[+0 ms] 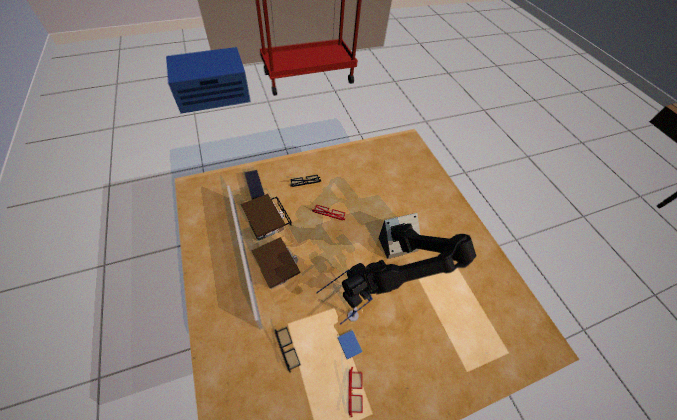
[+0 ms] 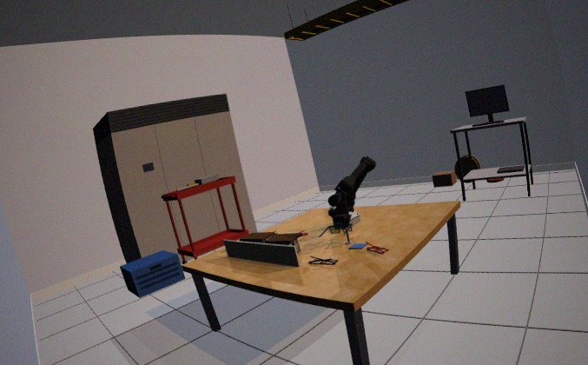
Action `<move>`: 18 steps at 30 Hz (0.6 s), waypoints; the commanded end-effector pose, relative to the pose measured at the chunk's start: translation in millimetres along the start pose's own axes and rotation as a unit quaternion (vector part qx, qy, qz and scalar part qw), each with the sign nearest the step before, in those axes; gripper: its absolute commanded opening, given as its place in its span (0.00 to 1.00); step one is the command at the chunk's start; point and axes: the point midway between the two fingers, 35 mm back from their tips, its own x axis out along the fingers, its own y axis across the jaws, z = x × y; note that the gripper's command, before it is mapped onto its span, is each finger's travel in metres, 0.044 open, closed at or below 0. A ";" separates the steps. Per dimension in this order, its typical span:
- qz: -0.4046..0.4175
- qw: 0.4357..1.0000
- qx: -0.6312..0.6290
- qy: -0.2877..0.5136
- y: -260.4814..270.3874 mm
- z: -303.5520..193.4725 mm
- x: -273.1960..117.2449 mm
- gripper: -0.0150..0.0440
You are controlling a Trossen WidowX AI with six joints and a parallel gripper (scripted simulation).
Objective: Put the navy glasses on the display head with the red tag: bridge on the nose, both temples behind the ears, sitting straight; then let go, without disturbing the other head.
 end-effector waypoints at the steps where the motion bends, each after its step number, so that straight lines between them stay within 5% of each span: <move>1: -0.001 1.000 -0.001 0.001 -0.4 -0.3 0.1 0.25; 18: -0.001 1.000 -0.001 0.000 0.2 -6.6 -4.9 0.25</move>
